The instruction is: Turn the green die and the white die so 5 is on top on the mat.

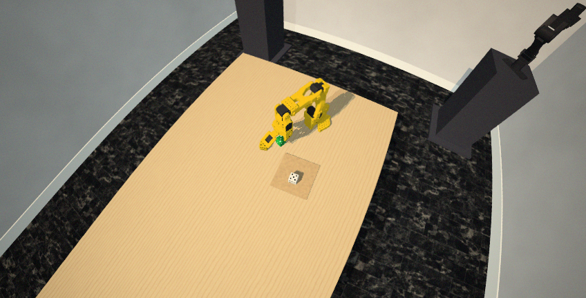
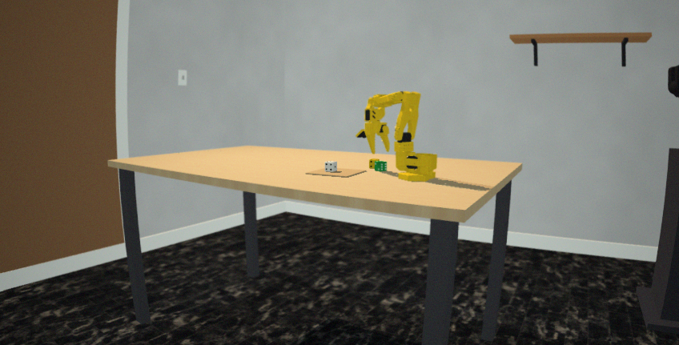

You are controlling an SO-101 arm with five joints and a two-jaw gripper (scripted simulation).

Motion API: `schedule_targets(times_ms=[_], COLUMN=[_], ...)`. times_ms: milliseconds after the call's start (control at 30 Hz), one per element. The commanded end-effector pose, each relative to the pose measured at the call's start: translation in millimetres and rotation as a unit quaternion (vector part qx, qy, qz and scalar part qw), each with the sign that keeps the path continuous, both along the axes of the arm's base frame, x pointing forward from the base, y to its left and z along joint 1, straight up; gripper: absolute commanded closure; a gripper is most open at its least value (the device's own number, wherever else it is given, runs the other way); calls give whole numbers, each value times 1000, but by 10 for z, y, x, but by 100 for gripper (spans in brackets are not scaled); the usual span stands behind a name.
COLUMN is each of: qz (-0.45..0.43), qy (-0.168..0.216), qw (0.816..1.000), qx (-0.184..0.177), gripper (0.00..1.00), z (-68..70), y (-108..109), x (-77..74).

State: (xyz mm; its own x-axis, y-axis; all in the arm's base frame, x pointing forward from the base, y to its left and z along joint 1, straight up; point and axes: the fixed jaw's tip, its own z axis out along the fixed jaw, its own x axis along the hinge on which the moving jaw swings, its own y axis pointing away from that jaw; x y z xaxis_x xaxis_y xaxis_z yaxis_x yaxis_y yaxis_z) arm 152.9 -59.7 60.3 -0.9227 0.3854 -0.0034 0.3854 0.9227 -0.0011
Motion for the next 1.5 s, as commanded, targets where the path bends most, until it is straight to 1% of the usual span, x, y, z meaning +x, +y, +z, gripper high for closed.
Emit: schedule_targets(times_ms=[0,267,533,600,1100,1167,1467], qz=[1,1,1,1,1,1,1], qy=[-8,-8,-8,-8,-8,-8,-8], qw=[1000,1000,1000,1000,1000,1000,1000], qx=[-3,-3,-3,-3,-3,-3,-3], gripper=[65,65,65,65,65,65,65], z=[13,-1,-84,-84,-347,-347,-430], y=[-19,-20,-24,-24,-26,-26,-21], x=[15,17,27,27,30,30,21])
